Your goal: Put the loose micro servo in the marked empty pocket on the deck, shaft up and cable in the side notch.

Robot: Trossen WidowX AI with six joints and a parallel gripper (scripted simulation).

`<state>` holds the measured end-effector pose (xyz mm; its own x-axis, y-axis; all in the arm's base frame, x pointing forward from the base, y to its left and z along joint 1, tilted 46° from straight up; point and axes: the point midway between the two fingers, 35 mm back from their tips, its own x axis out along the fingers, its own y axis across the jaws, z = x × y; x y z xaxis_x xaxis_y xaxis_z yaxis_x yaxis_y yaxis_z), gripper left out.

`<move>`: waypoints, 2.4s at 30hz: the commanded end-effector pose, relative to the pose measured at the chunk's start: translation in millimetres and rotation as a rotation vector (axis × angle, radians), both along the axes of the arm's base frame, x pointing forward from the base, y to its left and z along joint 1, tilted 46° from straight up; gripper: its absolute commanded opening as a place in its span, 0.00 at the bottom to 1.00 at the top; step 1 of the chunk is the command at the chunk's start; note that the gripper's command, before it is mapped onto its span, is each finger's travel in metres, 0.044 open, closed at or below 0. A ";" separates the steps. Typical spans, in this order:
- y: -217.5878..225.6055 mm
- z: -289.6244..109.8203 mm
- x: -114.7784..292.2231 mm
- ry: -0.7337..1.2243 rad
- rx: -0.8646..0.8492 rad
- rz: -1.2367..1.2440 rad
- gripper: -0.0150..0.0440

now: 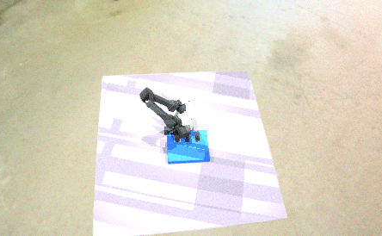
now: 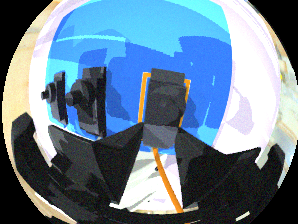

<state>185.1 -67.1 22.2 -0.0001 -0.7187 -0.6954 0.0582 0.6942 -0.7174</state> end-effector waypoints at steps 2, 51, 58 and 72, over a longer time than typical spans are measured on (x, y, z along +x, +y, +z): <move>4.6 3.9 0.4 -0.003 -0.001 0.000 0.57; 97.4 108.0 98.2 -0.023 0.001 0.003 1.00; 97.4 108.0 98.2 -0.023 0.001 0.003 1.00; 97.4 108.0 98.2 -0.023 0.001 0.003 1.00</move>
